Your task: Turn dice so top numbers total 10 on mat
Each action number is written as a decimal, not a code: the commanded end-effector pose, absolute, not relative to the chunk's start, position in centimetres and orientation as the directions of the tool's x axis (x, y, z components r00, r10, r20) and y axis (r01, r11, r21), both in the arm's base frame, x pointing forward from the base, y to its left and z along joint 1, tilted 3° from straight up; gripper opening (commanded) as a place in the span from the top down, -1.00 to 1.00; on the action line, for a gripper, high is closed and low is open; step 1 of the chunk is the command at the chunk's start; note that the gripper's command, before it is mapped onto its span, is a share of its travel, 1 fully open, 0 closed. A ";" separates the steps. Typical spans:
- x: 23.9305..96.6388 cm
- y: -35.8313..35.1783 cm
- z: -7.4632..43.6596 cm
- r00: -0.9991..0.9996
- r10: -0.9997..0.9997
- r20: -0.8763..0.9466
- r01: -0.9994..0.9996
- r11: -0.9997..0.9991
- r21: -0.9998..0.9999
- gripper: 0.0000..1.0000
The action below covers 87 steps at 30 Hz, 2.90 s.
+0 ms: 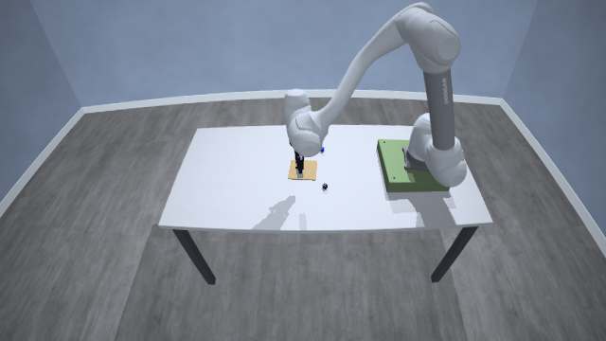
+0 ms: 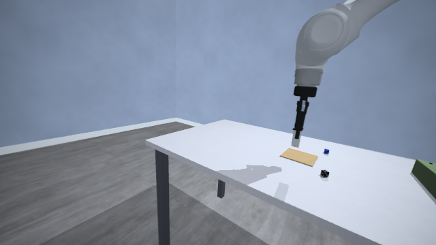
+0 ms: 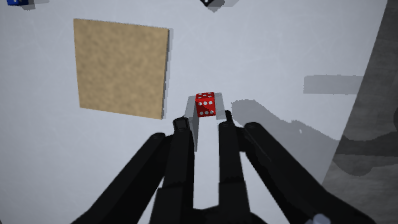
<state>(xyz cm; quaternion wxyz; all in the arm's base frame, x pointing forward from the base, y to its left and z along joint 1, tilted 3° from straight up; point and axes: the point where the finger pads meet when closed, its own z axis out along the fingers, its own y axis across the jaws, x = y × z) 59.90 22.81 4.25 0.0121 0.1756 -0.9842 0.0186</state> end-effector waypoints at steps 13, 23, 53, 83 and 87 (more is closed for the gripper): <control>59.0 22.8 4.0 -0.873 -0.346 -0.344 -0.358 0.933 -0.031 0.81; 58.5 22.7 3.6 -0.757 -0.309 -0.576 -0.356 0.934 -0.034 0.81; 57.5 22.2 3.1 -0.456 -0.203 -0.867 -0.358 0.933 -0.030 0.81; 57.3 21.9 -4.2 -0.456 -0.203 -0.867 -0.358 0.933 -0.030 0.81; 57.3 21.9 -4.2 -0.456 -0.203 -0.867 -0.358 0.933 -0.030 0.81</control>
